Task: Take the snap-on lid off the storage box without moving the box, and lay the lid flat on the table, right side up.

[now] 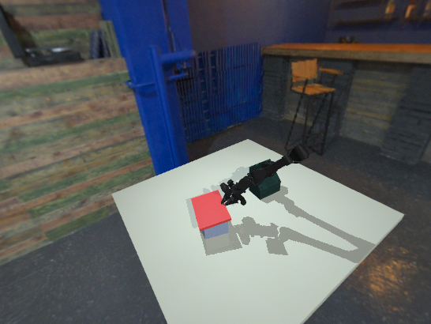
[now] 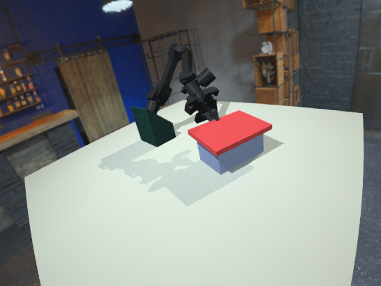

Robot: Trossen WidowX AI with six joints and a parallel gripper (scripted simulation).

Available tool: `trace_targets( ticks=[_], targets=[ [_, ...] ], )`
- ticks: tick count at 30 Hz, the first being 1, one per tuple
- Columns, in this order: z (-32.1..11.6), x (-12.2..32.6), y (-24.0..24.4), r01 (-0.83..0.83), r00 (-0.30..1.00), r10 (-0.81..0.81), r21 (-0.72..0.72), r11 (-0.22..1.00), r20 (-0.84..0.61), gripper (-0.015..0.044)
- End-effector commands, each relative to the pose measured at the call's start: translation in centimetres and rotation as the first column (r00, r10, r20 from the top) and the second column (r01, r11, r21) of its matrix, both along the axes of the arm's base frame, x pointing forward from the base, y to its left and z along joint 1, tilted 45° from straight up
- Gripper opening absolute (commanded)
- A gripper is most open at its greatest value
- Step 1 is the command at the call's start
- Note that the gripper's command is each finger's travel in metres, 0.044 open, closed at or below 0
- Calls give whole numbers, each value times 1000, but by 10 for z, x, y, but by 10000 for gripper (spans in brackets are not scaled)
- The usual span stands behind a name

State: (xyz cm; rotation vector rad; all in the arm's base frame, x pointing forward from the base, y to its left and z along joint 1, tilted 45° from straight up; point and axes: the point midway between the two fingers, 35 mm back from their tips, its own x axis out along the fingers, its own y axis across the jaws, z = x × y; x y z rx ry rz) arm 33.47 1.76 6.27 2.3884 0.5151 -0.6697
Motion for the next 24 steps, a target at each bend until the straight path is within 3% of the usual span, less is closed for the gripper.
trace_targets(
  ticks=[1, 24],
  targets=[
    [0, 1, 0, -2, 1000, 2, -1, 1000, 1, 0],
    [0, 2, -1, -3, 1000, 3, 1, 1000, 0, 0]
  ],
)
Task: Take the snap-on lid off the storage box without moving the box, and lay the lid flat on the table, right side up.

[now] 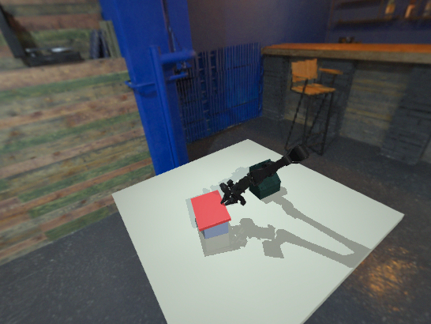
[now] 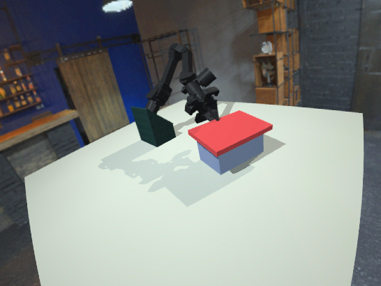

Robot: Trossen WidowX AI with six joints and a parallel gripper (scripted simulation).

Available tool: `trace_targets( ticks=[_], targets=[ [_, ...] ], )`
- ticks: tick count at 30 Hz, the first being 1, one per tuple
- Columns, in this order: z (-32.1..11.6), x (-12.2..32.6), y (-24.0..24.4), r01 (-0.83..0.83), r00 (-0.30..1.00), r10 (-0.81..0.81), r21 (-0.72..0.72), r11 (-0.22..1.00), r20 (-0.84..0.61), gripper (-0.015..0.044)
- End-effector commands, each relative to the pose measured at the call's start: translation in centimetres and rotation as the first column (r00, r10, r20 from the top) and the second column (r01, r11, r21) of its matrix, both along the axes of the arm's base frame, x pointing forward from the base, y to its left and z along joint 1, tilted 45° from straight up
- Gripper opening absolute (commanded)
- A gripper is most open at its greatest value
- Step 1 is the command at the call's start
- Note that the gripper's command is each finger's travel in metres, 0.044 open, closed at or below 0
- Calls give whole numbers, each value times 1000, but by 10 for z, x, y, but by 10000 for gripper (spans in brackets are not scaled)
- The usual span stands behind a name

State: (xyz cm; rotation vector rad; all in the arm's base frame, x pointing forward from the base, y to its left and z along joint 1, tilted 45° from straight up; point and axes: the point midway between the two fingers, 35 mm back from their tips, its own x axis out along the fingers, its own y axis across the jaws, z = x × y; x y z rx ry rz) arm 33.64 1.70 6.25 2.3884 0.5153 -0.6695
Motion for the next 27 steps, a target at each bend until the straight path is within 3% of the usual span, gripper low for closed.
trace_targets(
  ticks=[1, 27],
  targets=[
    [1, 0, -1, -6, 1000, 6, 2, 1000, 0, 0],
    [24, 2, -28, -7, 1000, 7, 0, 1000, 0, 0]
  ],
)
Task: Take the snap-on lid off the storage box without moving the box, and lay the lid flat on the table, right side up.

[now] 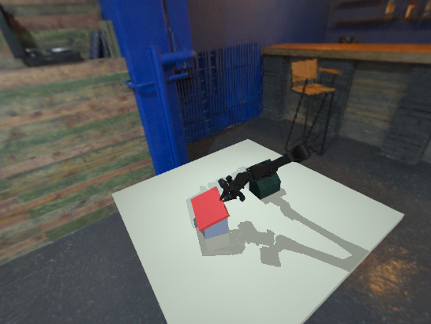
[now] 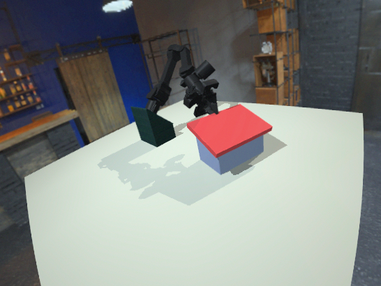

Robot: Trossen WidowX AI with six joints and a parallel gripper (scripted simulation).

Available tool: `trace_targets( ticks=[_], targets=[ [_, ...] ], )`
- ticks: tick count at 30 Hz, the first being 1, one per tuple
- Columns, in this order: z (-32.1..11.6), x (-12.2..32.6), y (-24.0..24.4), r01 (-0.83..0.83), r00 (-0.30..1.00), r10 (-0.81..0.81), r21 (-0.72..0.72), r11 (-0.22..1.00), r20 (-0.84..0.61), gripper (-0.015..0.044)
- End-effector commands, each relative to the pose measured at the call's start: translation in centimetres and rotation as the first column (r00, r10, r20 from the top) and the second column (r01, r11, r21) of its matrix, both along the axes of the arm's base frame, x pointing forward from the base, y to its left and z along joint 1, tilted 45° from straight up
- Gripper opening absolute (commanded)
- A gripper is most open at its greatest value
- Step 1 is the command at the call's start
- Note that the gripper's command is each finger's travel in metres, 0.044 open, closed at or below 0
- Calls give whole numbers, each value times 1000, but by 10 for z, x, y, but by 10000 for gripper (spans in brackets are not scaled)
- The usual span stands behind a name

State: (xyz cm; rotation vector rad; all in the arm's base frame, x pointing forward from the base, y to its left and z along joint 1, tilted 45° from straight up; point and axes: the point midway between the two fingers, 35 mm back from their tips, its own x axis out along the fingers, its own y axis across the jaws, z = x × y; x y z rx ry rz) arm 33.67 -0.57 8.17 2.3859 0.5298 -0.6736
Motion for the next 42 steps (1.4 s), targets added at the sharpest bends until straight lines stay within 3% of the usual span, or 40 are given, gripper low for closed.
trace_targets(
  ticks=[1, 42],
  targets=[
    [6, 2, -6, 2, 1000, -2, -2, 1000, 7, 0],
    [39, 26, -54, 2, 1000, -2, -5, 1000, 7, 0]
  ],
)
